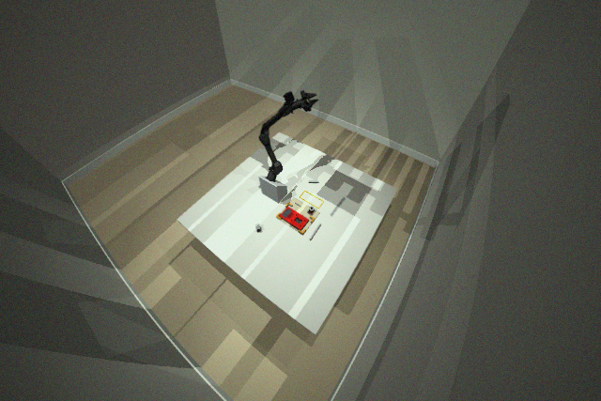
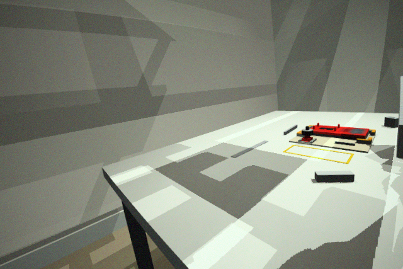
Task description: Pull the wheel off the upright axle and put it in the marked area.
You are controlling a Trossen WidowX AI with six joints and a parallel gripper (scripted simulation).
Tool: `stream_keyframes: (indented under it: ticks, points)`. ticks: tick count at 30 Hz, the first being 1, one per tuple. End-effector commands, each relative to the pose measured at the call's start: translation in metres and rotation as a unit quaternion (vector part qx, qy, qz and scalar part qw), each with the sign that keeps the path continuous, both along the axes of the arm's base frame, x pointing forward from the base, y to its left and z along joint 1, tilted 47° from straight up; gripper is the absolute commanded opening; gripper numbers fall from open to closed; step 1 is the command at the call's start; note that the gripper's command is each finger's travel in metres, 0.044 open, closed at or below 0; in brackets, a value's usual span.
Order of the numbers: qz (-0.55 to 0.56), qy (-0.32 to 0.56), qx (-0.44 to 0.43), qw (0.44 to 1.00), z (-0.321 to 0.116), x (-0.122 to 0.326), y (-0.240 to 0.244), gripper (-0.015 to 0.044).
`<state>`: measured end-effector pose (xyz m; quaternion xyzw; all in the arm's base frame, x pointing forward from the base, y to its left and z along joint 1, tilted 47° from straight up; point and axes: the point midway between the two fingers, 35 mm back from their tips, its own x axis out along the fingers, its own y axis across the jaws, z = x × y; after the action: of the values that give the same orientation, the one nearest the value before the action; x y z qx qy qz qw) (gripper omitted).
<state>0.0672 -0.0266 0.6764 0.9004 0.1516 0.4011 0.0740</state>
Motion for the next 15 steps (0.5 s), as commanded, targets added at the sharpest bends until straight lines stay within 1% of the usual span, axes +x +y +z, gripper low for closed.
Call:
stream_keyframes:
  ticks: [1, 8, 15]
  points:
    - [-0.021, -0.005, -0.073, 0.997, -0.006, 0.012, 0.046, 0.0300]
    - [-0.049, -0.007, -0.177, 0.983, -0.024, 0.036, 0.107, 0.0300]
    - [-0.071, 0.001, -0.277, 0.958, -0.051, 0.068, 0.158, 0.0300]
